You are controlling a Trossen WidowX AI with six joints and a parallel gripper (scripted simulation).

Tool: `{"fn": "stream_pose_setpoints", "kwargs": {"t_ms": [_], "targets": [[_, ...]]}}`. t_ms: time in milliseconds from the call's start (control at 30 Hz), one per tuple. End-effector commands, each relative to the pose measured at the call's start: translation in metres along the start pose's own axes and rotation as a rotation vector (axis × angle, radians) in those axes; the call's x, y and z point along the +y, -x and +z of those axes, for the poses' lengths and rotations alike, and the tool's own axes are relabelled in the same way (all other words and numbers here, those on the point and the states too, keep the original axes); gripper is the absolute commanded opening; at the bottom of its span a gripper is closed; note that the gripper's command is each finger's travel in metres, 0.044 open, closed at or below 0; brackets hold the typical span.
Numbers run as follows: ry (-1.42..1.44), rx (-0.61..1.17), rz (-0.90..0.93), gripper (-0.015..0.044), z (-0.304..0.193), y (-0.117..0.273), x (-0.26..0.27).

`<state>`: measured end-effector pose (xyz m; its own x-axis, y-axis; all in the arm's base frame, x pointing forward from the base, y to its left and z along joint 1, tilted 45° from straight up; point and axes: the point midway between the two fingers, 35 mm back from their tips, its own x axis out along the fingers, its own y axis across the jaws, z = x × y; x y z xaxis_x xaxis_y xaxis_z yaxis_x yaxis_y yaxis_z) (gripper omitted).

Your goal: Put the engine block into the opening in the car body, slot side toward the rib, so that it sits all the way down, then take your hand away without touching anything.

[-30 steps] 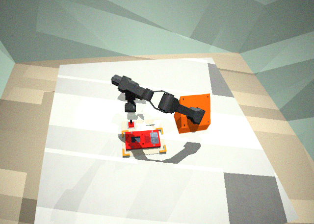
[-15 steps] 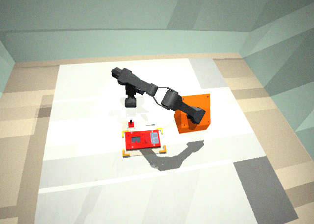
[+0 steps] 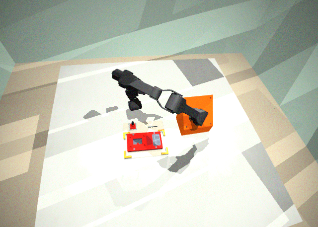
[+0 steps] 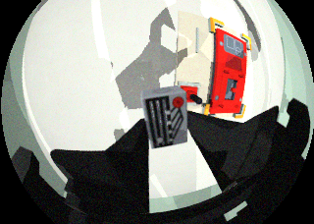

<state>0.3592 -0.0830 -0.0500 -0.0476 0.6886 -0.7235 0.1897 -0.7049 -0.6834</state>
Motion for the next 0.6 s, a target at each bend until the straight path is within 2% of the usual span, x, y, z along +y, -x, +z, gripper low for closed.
{"fn": "stream_pose_setpoints", "kwargs": {"t_ms": [0, 567], "targets": [[0.122, 0.005, 0.005, 0.0, -0.004, -0.001, -0.009], [0.704, 0.001, 0.016, 0.0, -0.017, -0.014, -0.044]]}}
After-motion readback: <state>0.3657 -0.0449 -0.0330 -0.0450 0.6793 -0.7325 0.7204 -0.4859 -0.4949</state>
